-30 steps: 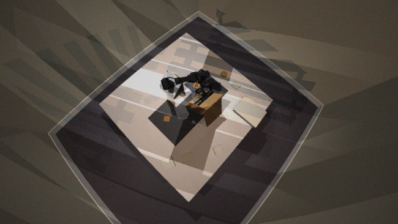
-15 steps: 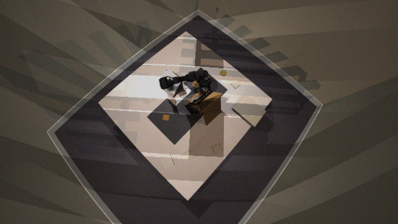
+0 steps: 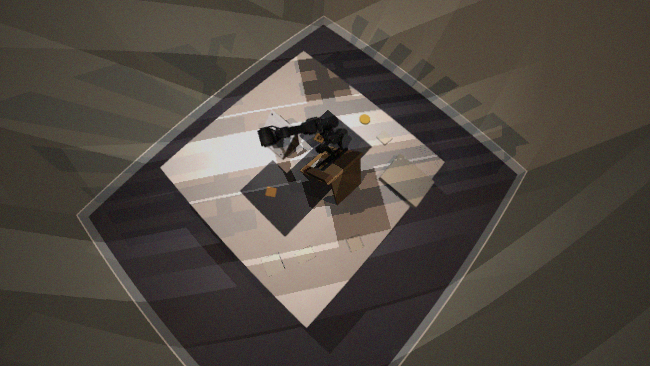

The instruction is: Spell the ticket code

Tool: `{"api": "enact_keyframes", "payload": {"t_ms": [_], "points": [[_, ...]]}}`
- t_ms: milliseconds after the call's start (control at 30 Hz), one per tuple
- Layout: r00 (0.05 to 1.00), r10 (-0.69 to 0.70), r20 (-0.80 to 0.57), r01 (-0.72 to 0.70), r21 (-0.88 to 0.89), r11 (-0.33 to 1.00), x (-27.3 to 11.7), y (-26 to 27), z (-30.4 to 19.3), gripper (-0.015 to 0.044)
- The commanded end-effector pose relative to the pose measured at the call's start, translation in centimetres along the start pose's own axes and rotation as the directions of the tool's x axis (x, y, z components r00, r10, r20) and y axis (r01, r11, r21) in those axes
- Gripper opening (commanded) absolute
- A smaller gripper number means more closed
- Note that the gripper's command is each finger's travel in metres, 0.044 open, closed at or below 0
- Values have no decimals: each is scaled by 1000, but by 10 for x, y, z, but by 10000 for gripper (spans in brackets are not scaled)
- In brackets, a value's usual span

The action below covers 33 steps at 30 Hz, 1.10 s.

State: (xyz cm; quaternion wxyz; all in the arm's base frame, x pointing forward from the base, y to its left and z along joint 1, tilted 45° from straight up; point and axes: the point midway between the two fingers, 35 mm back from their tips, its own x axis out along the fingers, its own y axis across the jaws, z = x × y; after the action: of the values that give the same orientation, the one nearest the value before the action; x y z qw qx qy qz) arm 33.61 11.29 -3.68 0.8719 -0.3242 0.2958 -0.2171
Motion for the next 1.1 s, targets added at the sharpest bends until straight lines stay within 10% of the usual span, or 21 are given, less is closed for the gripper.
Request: {"api": "enact_keyframes", "payload": {"t_ms": [0,1067], "points": [[1000,3,0,-3,-4,1000,-1,-3,-1,0],[1000,3,0,-3,-5,1000,0,-22,-1,0]]}}
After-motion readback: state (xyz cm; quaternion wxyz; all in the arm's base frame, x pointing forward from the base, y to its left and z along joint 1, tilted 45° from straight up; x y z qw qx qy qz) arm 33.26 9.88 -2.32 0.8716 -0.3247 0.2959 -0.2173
